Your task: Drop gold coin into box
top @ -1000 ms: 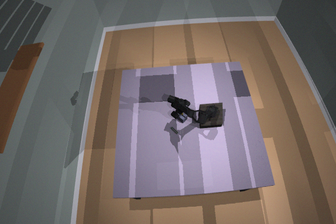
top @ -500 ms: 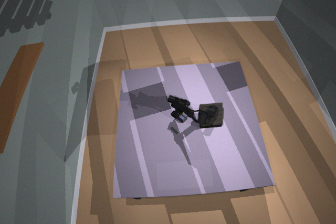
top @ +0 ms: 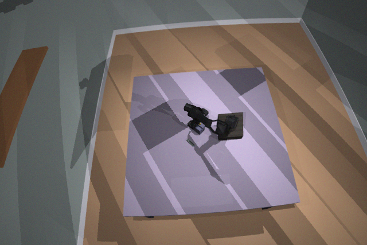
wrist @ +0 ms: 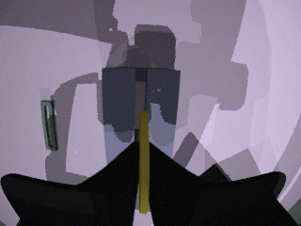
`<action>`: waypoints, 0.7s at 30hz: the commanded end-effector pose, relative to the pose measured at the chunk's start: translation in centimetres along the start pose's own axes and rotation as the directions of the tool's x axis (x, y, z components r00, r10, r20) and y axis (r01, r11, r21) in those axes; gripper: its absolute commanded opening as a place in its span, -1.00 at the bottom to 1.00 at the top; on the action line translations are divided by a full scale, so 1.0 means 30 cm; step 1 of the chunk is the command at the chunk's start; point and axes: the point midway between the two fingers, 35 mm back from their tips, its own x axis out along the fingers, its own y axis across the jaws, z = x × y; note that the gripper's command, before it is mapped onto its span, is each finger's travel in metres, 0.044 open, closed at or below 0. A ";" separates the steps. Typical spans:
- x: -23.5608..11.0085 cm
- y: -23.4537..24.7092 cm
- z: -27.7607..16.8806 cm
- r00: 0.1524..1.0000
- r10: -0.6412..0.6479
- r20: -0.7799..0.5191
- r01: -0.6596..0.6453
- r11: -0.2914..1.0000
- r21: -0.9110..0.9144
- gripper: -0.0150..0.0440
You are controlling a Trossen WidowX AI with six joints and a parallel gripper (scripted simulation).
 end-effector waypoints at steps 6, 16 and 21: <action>-0.002 0.002 0.012 1.000 -0.001 0.003 0.001 1.000 -0.006 -0.49; 0.000 0.003 0.007 1.000 0.000 0.001 0.000 1.000 -0.004 -0.49; 0.001 0.003 0.007 1.000 0.000 0.002 0.000 1.000 -0.004 -0.49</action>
